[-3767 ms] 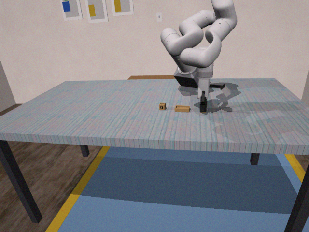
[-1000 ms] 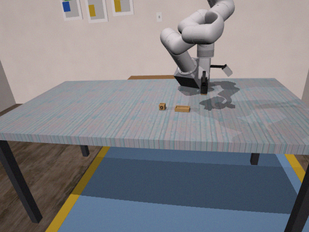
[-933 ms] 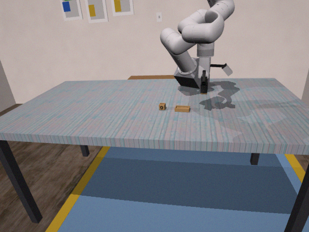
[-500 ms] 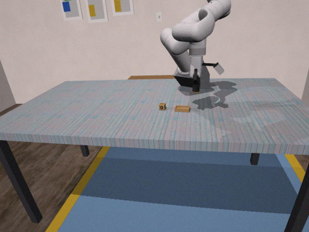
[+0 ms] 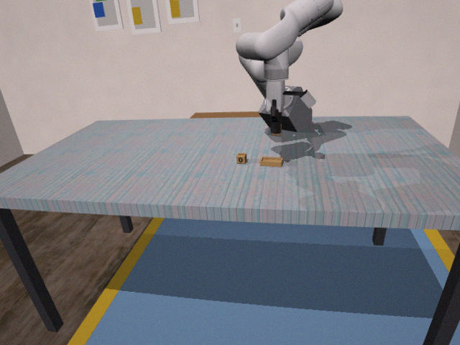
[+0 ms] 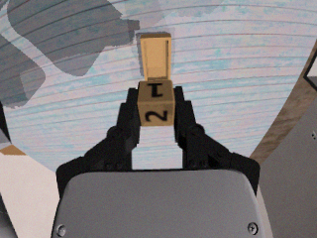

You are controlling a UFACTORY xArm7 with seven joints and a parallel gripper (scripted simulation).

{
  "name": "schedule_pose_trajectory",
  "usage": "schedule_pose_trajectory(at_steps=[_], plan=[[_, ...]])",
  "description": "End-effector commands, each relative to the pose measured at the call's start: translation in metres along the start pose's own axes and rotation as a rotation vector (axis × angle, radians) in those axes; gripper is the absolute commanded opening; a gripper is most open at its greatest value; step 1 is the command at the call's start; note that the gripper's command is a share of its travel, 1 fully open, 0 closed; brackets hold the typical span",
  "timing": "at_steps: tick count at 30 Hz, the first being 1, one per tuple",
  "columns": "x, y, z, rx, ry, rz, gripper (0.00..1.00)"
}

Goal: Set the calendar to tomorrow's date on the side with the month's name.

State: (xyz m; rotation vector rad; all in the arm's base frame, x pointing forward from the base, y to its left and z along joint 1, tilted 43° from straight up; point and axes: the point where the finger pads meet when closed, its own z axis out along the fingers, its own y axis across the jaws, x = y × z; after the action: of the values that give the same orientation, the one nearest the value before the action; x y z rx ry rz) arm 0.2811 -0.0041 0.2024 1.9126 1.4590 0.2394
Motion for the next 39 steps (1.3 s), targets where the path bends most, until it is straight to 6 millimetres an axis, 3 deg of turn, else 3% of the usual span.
schedule_pose_trajectory(at_steps=[1, 9, 29, 39], plan=[[0.000, 0.001, -0.001, -0.001, 0.002, 0.000, 0.27], [0.000, 0.001, 0.007, -0.001, 0.002, 0.000, 0.27], [0.000, 0.001, 0.059, -0.001, 0.002, 0.000, 0.27], [0.000, 0.001, 0.065, -0.001, 0.002, 0.000, 0.27]])
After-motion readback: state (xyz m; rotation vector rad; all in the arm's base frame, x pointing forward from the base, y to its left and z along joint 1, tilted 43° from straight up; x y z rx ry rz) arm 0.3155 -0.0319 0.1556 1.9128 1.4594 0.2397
